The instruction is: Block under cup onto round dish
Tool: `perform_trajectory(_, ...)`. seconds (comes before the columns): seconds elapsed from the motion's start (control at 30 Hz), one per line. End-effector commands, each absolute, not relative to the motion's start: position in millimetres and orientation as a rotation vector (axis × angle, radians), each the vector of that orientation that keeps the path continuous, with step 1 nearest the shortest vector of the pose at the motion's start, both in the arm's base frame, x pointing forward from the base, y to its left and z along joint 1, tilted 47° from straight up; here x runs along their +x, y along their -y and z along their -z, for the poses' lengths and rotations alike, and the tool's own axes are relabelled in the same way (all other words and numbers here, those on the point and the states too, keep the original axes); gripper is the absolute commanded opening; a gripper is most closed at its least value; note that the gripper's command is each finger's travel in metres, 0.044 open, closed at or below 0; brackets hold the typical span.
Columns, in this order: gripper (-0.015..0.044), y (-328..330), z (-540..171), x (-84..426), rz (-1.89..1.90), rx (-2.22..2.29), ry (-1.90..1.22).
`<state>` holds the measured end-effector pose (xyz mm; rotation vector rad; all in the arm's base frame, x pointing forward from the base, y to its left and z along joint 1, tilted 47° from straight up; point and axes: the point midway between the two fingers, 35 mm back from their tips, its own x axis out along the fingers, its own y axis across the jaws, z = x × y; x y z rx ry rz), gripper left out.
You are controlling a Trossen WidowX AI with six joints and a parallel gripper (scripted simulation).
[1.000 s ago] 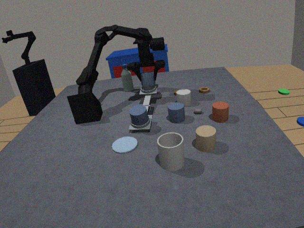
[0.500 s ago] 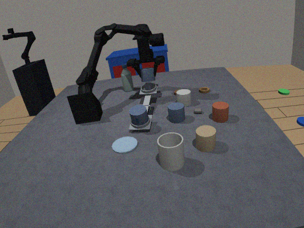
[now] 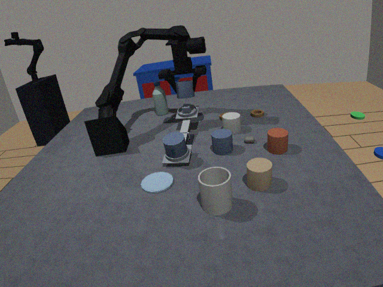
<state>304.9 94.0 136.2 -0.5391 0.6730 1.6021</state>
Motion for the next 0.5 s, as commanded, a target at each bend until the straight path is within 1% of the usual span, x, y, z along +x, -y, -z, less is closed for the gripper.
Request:
perform_trajectory(0.0,0.0000,-88.2,-140.6,305.5,-1.599,-0.545,-0.673)
perform_trajectory(0.47,0.0000,-83.1,-147.6,304.1,-1.604,-0.536,-0.671)
